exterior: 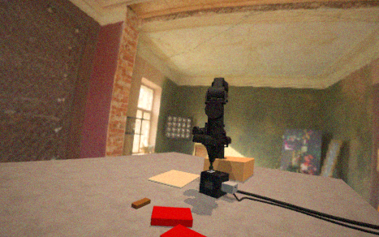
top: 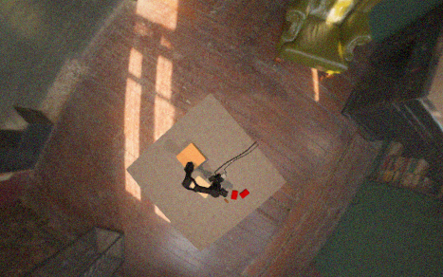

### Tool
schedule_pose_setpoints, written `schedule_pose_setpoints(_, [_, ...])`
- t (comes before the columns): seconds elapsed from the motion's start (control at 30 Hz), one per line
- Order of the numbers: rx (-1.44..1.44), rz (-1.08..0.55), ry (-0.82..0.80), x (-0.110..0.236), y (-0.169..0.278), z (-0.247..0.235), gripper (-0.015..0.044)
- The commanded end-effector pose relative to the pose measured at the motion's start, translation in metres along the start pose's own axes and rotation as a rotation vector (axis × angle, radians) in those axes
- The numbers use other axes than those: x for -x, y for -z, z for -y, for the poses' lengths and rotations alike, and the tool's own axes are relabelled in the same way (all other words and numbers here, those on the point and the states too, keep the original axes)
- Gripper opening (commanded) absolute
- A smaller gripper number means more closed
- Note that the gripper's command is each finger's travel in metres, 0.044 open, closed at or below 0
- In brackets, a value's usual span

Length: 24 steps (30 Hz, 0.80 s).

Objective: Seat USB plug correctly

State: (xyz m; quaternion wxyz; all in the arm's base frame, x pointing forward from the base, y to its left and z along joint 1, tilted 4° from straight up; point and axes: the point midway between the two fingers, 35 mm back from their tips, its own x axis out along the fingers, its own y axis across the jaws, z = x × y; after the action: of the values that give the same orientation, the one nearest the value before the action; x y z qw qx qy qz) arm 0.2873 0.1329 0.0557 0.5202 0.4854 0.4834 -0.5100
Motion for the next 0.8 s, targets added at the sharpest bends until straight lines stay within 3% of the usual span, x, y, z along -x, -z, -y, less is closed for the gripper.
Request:
schedule_pose_setpoints(0.0, [0.004,0.001,-0.002,-0.0009,-0.0001,-0.0004,0.0])
schedule_pose_setpoints(0.77, [0.004,0.001,-0.002,-0.0037,0.0,-0.0004,0.0])
